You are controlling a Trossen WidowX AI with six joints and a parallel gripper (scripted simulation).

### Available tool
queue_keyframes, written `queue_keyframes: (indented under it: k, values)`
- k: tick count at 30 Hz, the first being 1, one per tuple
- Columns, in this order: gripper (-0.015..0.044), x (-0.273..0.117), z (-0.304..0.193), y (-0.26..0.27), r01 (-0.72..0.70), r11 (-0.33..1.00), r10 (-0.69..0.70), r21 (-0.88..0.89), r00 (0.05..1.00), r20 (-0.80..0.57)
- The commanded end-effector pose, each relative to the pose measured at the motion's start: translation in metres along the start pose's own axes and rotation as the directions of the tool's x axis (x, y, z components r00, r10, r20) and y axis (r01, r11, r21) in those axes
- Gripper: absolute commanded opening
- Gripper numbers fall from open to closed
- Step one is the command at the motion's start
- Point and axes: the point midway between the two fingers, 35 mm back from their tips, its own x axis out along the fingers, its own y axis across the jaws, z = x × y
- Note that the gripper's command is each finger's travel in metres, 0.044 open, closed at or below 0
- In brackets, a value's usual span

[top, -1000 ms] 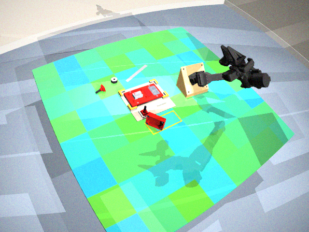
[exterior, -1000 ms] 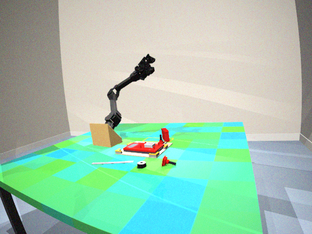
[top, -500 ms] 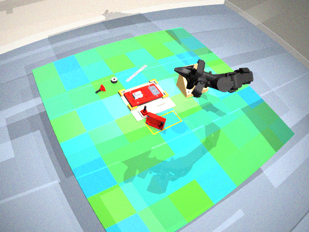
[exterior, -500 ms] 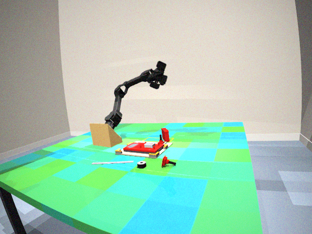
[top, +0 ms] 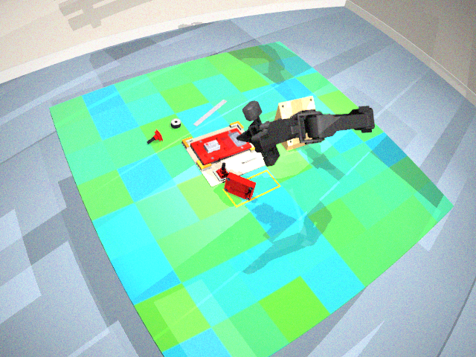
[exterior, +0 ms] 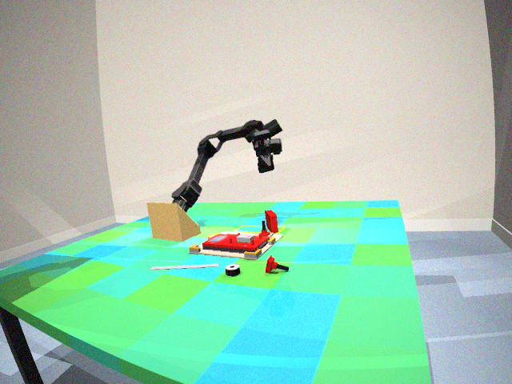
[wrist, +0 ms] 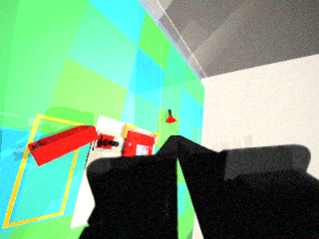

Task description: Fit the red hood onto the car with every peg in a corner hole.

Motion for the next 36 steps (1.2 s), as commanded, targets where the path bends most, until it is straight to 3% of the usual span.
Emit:
queue_keyframes:
  k: [1,5,8,10,36]
  values:
    - [0.0000,0.047,-0.037,0.050,-0.253,0.809,0.381,0.531,0.913,-0.144]
    - [0.0000,0.062,-0.055,0.079,-0.211,0.529,0.591,0.822,0.786,-0.179]
    - [0.0000,0.068,-0.066,0.100,-0.050,0.260,0.737,0.964,0.656,-0.164]
    - [0.0000,0.070,-0.069,0.107,0.026,0.169,0.779,0.985,0.609,-0.150]
    - [0.0000,0.085,-0.073,0.126,0.036,0.158,0.784,0.987,0.603,-0.148]
